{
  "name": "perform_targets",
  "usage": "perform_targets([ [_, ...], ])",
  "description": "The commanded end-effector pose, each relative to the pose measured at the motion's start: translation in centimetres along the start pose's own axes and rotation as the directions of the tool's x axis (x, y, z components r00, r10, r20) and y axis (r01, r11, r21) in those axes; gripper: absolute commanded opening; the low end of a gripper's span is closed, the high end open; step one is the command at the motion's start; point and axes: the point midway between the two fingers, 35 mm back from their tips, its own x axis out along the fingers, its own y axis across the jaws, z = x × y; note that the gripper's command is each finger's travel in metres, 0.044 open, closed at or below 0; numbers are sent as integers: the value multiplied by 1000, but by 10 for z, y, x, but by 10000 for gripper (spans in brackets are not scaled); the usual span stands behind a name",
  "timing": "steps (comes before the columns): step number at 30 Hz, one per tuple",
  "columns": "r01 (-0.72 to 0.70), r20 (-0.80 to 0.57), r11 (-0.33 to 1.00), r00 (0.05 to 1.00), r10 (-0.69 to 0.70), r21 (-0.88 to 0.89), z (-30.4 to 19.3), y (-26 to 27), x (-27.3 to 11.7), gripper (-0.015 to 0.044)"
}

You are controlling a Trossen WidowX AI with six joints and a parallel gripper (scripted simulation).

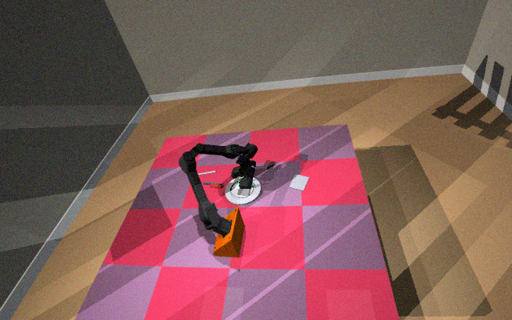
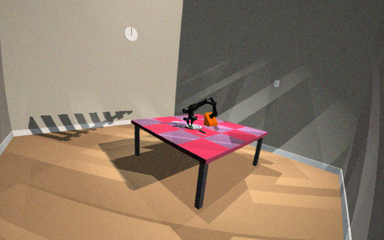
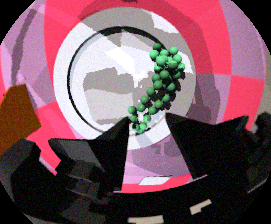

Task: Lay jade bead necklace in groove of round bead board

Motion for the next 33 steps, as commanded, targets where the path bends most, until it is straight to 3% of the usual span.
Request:
perform_targets([
  [1,1,0,1000,1000,-1,-1,0,0,-1,74],
  [4,1,0,1000,1000,-1,-1,0,0,-1,0],
  [33,1,0,1000,1000,-1,-1,0,0,-1,0],
])
